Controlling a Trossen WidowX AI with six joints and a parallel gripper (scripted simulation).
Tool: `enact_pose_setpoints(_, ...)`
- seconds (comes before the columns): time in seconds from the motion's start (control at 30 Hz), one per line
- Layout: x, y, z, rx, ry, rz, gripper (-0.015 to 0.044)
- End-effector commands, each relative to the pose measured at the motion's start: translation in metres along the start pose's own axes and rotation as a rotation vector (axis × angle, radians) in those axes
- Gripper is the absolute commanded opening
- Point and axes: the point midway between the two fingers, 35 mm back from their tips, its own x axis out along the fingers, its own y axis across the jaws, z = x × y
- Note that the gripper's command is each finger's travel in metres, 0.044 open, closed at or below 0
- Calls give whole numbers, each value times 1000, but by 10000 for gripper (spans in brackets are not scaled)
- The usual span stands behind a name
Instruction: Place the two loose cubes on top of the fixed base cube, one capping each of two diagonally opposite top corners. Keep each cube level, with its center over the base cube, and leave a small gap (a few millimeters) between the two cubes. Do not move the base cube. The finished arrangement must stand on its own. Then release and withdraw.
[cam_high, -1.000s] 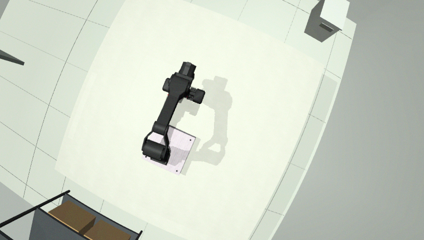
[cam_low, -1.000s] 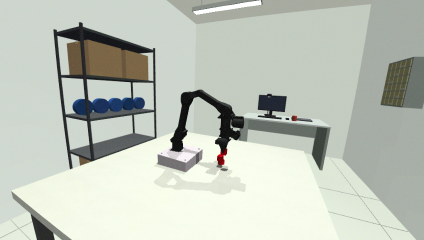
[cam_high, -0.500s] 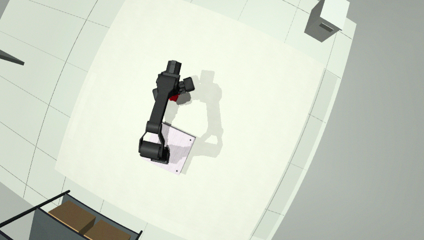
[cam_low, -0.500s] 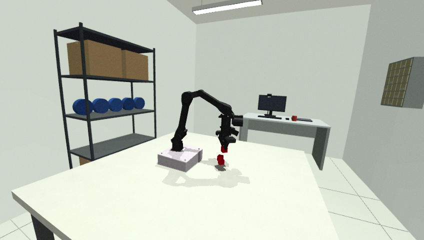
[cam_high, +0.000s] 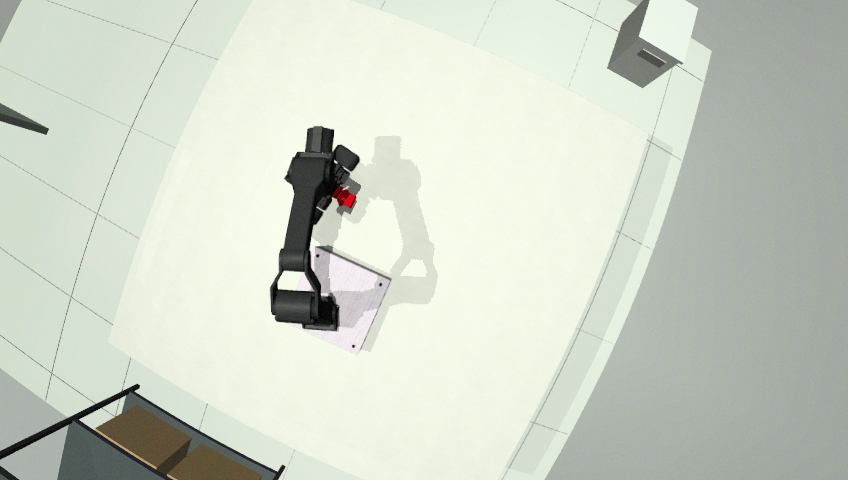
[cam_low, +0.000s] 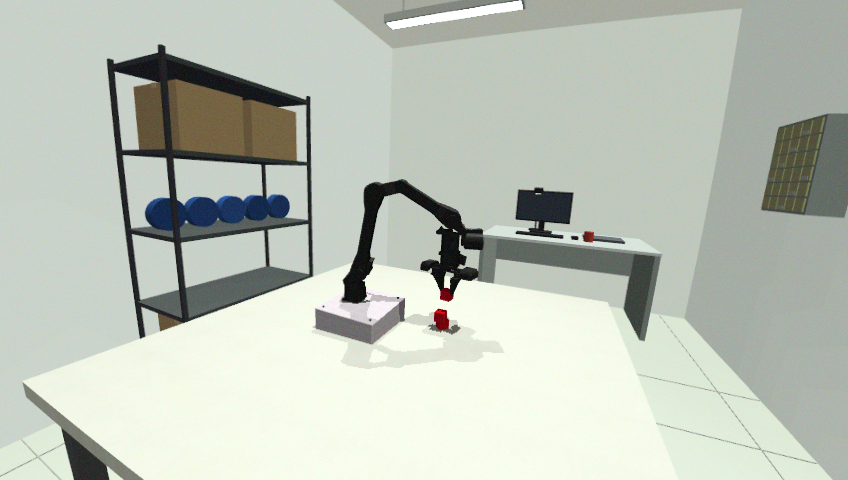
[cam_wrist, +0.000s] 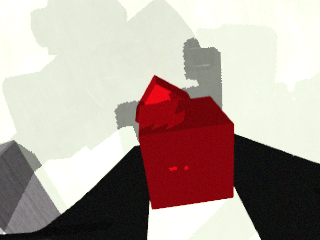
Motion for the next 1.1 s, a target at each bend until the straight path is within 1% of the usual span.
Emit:
enact_pose_setpoints(0.0,1,6,6,-139,4,-1,105)
enact_pose_setpoints(0.23,4,7,7,-147,4,-1,105)
enact_pose_setpoints(0.57,32,8,6,-160,4,-1,105)
enact_pose_setpoints(1.07,36,8,6,-157,4,-1,105)
